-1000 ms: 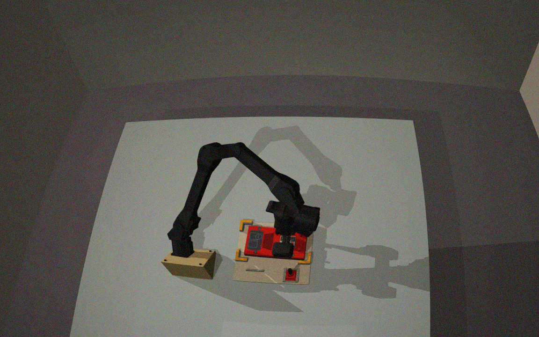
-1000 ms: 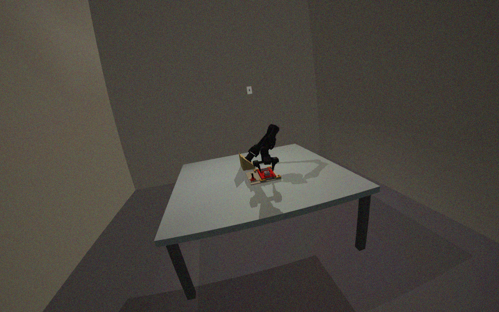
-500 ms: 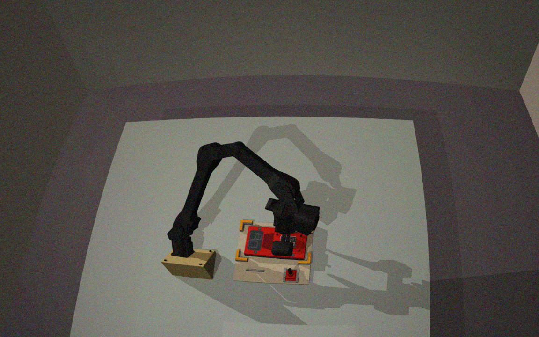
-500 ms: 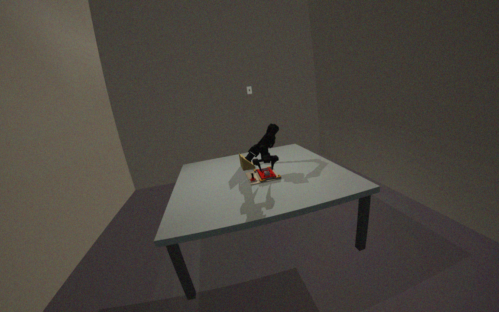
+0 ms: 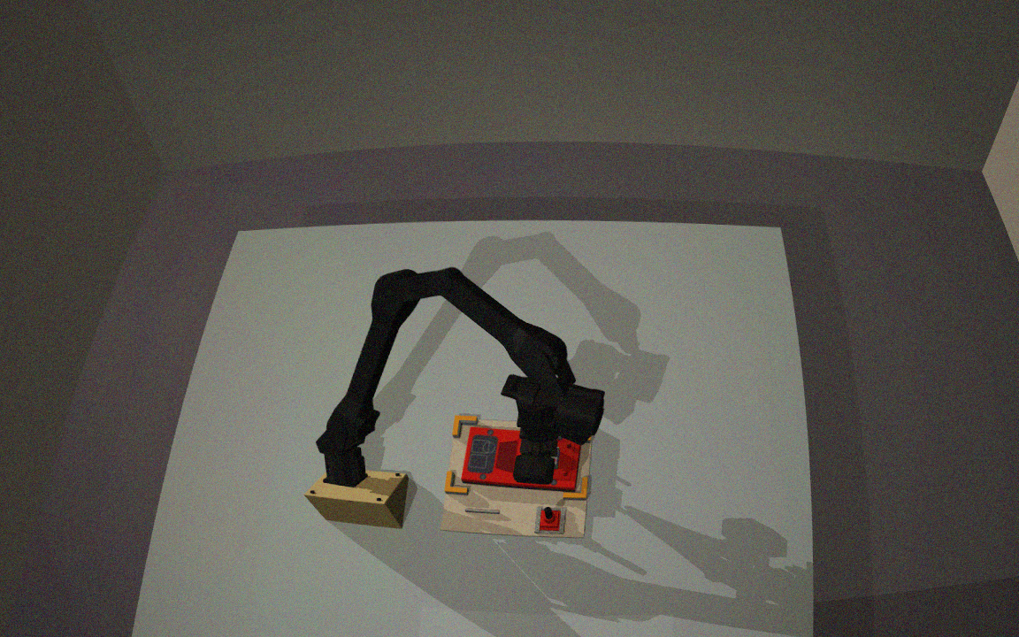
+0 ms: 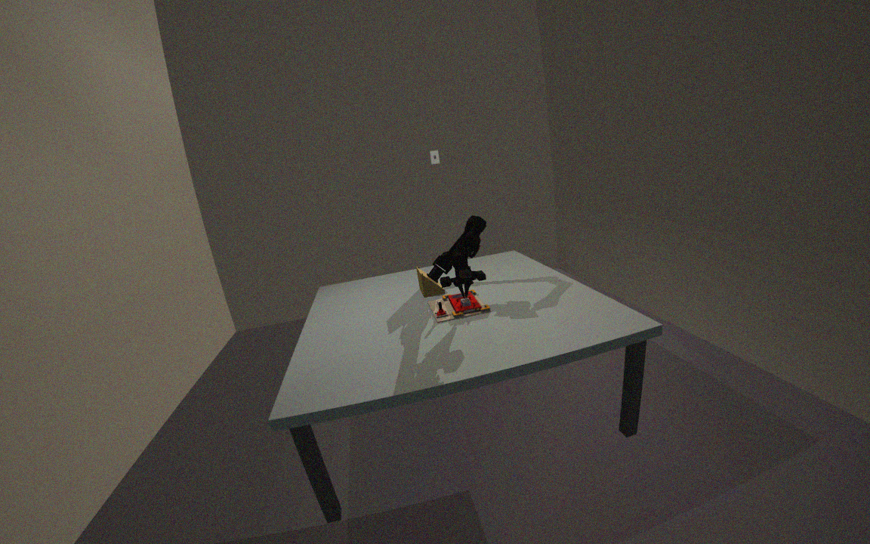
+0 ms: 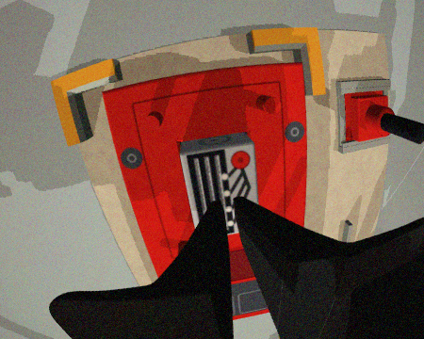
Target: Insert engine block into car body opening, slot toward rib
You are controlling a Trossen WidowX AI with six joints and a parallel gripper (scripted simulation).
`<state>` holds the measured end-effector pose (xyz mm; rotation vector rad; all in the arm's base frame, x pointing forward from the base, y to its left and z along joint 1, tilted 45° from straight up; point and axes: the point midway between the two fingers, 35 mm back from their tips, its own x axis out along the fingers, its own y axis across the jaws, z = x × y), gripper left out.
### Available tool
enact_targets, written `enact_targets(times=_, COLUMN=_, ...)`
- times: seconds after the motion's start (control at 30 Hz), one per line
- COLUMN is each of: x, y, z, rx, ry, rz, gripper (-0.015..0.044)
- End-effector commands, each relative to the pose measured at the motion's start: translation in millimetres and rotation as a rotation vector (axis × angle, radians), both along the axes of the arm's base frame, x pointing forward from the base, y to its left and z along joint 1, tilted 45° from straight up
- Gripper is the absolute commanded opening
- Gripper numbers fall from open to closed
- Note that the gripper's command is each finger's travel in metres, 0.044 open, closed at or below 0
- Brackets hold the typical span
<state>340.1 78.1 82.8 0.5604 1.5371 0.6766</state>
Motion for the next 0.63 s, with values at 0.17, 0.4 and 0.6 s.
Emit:
enact_targets(times=0.17, x=-0.1, y=-0.5, z=0.5, rx=-0.003, ry=-0.003, rz=0.003, gripper=0.0)
enact_targets(times=0.4, x=-0.1, y=-0.5, z=0.5, rx=-0.003, ry=-0.003, rz=0.003, gripper=0.0)
enact_targets(times=0.6, x=-0.1, y=-0.5, z=0.5, rx=-0.003, ry=-0.003, rz=0.003, gripper=0.0079)
